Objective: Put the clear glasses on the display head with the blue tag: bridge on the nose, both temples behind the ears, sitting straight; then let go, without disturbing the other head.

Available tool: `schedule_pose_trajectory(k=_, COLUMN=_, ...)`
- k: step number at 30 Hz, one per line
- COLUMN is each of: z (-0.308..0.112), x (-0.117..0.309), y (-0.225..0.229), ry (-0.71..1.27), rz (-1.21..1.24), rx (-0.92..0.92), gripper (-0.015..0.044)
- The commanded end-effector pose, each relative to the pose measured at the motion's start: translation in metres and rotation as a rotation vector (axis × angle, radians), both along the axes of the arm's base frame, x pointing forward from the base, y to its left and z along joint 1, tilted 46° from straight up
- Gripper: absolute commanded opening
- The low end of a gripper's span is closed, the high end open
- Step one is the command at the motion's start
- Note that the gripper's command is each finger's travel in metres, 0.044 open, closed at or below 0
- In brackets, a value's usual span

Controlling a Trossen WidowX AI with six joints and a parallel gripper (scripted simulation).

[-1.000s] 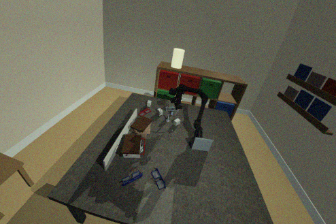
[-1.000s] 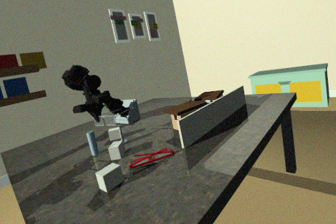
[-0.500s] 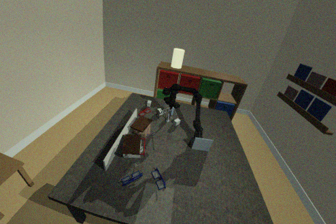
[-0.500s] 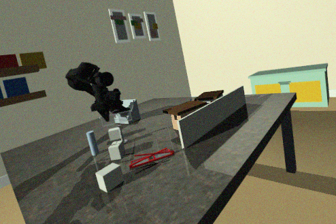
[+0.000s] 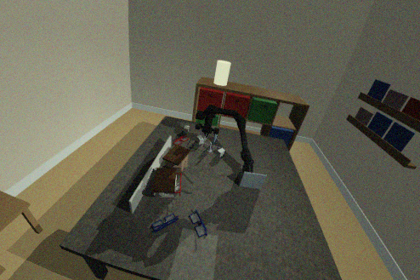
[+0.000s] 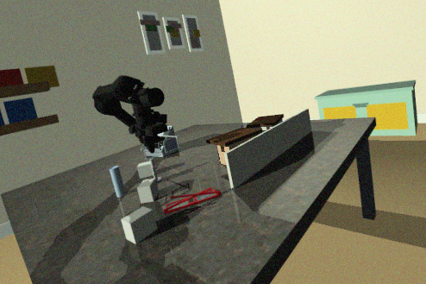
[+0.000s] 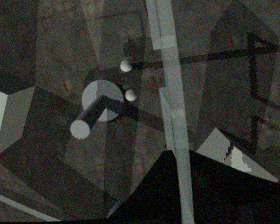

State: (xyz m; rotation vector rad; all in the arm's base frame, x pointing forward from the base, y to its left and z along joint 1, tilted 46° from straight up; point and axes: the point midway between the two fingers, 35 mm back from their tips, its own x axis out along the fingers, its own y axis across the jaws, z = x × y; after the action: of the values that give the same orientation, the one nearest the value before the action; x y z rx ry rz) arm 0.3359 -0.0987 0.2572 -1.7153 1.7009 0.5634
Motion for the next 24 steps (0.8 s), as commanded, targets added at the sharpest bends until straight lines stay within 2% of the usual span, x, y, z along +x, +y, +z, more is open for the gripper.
schedule_pose_trajectory(k=1, z=0.001, x=0.004, y=0.002, ry=0.031, rz=0.037, rx=-0.007, gripper=0.0)
schedule_pose_trajectory(k=24, z=-0.041, x=0.009, y=-0.04, ry=0.029, rz=0.037, rx=-0.01, gripper=0.0)
